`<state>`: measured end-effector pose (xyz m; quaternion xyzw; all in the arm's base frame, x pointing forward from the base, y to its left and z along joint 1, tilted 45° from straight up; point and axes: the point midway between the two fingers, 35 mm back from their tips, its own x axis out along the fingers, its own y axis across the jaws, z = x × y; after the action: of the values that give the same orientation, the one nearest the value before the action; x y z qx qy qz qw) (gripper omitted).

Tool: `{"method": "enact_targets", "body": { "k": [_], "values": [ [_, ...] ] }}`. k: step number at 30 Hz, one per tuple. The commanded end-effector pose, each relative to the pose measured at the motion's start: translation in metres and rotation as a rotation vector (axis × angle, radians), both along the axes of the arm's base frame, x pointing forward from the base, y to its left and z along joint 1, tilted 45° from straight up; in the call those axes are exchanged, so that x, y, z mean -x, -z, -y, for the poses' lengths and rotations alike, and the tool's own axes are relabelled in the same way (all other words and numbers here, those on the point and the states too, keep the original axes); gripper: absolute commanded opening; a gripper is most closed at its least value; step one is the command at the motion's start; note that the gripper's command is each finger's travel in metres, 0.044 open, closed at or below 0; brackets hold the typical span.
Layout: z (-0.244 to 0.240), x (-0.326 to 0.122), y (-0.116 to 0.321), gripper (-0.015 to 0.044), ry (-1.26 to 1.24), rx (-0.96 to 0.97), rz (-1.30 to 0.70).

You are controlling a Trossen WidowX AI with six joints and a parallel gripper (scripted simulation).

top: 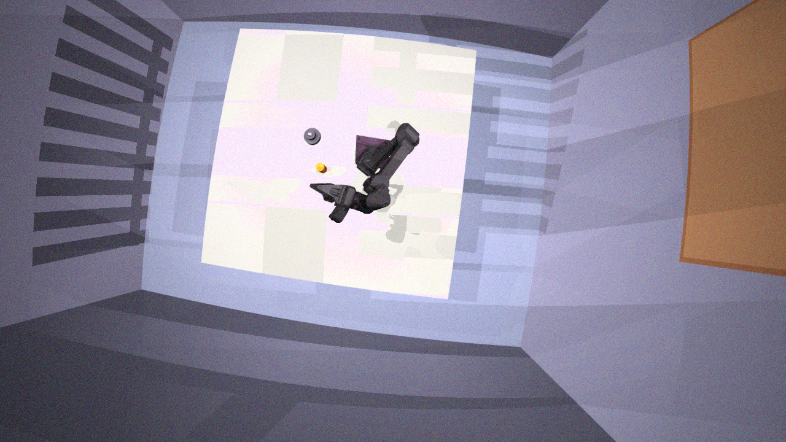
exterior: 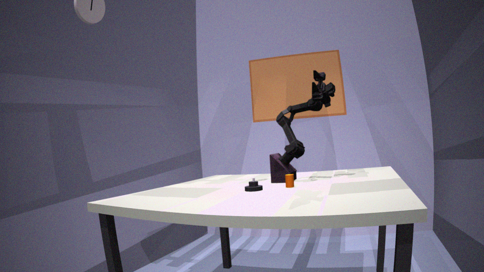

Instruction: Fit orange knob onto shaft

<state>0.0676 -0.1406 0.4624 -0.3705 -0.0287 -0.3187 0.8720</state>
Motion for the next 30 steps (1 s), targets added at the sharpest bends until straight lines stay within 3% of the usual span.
{"method": "enact_targets", "body": {
  "k": [1, 8, 14, 22, 30],
  "values": [
    [0.000, 0.000, 0.000, 0.0426, 0.000, 0.000, 0.000],
    [-0.053, -0.036, -0.016, 0.0440, -0.030, 0.113, 0.013],
    [-0.112, -0.095, -0.010, 0.0440, -0.186, 0.182, -0.031],
    [-0.162, -0.179, 0.053, 0.0440, -0.427, 0.062, -0.266],
    [-0.174, -0.232, 0.157, 0.0440, -0.546, -0.346, -0.610]
  ]
}}
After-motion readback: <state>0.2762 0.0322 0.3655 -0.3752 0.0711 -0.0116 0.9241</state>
